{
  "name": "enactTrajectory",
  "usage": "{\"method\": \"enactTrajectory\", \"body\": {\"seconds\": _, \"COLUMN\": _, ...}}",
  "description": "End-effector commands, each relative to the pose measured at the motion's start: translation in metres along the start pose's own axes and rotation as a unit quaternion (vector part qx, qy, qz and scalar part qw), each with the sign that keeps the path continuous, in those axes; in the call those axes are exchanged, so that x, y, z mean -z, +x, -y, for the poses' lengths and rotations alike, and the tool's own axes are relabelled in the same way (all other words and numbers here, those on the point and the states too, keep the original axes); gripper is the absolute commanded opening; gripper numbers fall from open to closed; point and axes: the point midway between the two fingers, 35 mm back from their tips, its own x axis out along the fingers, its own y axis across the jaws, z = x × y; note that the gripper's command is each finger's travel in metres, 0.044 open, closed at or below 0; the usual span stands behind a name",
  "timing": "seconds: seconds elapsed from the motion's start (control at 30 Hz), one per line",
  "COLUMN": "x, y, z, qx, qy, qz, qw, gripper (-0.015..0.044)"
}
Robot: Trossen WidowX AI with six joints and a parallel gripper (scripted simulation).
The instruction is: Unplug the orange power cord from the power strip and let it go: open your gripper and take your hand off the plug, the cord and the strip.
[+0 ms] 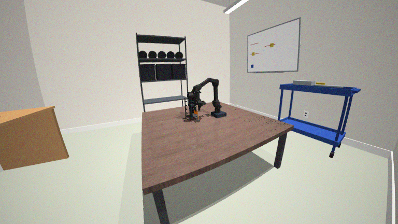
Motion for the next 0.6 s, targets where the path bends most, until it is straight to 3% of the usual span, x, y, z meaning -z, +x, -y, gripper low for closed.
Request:
{"method": "enactTrajectory", "body": {"seconds": 0.0, "x": 0.004, "y": 0.000, "z": 0.000, "qx": -0.001, "qy": -0.001, "qz": 0.002, "qw": 1.000, "gripper": 0.0160}}
{"method": "enactTrajectory", "body": {"seconds": 0.57, "x": 0.032, "y": 0.000, "z": -0.001, "qx": -0.001, "qy": -0.001, "qz": 0.001, "qw": 1.000, "gripper": 0.0160}}
